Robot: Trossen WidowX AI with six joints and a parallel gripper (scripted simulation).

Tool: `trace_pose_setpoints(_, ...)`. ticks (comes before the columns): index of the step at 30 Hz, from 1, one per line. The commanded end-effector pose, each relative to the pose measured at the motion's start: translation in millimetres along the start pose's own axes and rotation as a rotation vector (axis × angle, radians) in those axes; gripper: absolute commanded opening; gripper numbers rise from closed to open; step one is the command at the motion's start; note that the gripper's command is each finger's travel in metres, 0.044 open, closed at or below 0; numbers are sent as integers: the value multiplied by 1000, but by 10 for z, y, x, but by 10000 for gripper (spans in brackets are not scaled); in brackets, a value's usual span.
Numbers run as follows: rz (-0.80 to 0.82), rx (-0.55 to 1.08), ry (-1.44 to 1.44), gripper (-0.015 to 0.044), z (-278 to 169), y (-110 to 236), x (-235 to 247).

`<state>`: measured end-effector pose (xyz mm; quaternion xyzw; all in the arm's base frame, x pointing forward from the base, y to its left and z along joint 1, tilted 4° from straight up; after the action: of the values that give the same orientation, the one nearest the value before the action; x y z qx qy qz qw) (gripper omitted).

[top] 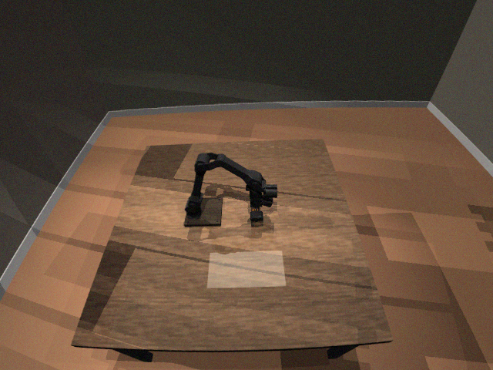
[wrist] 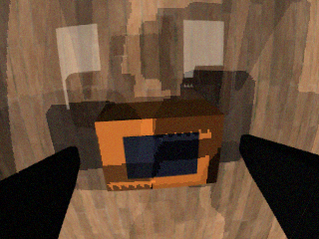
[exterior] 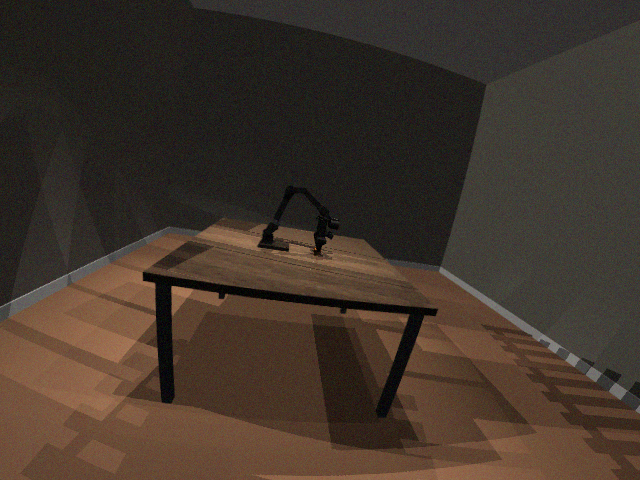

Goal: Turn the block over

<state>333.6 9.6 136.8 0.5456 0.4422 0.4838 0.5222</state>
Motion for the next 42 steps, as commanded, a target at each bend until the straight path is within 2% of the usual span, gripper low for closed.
trace_pose_setpoints(1, 3, 2, -5, 440, -8, -84, 1)
trace_pose_setpoints(3, 3, 2, -5, 440, -9, -94, 1)
trace_pose_setpoints(10, 3, 2, -5, 256, -9, -94, 1)
trace_pose_setpoints(30, 3, 2, -5, 123, -9, -94, 1)
trace_pose_setpoints(35, 3, 2, -5, 0, -4, 119, 1)
trace_pose_setpoints(42, 3, 0, -5, 0, -9, 205, -1)
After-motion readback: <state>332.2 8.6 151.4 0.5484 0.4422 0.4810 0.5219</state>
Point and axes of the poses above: the point midway between the two fingers, 35 mm back from their tips, its own y axis back along the fingers, its own x axis across the jaws, z = x × y, the point moved 9 cm from there along y, back along the fingers, and after that the axes turned 15 degrees about -y, right-handed, at the moved point
